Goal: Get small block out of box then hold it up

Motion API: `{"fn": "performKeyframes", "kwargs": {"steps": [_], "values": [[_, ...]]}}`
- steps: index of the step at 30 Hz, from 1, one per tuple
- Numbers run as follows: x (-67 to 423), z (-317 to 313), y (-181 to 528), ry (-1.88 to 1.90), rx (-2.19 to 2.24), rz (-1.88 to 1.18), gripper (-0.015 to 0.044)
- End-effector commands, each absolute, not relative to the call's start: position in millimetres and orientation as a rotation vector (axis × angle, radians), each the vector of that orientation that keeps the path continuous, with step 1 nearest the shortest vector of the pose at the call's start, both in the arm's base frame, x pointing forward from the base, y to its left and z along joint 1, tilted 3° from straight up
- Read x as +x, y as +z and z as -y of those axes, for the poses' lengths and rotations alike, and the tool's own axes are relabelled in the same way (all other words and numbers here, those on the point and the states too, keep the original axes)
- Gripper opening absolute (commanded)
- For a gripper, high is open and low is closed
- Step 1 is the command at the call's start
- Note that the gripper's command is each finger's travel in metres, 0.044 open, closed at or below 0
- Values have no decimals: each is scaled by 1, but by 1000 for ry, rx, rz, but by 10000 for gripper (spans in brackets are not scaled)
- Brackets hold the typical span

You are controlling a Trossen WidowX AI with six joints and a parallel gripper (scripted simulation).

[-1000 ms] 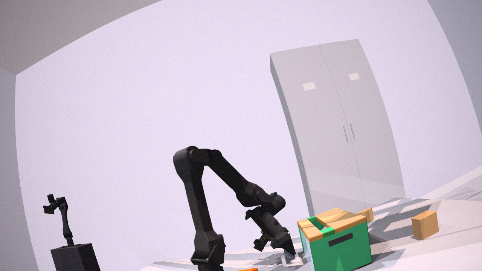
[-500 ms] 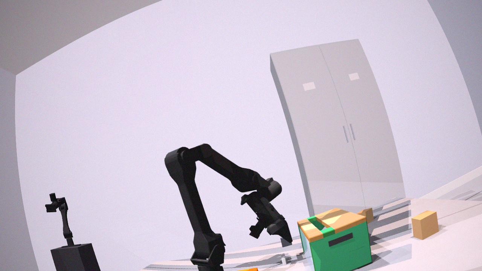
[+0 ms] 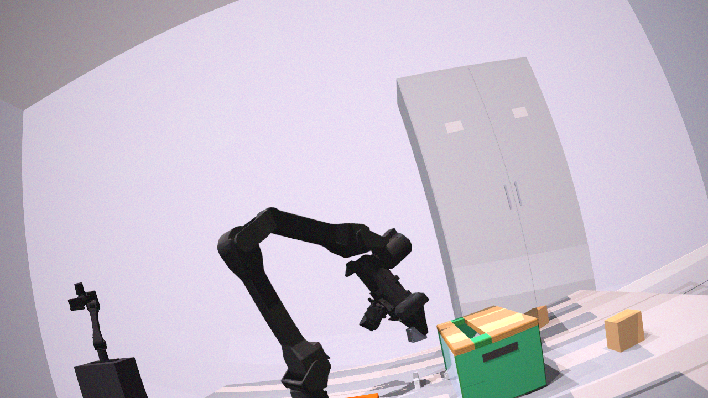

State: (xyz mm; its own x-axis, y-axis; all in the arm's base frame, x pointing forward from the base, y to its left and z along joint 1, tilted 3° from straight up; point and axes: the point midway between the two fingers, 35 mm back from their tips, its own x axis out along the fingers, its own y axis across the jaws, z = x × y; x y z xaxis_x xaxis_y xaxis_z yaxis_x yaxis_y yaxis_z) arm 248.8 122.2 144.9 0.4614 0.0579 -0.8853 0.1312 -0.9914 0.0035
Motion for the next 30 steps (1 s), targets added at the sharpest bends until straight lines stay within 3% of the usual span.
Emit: {"fn": "performKeyframes", "kwargs": {"steps": [1, 7, 30], "values": [[242, -111, 169, -1499, 2589, -317, 0], [232, -99, 189, -1398, 2537, -453, 0], [232, -99, 190, -1394, 2535, -457, 0]]}}
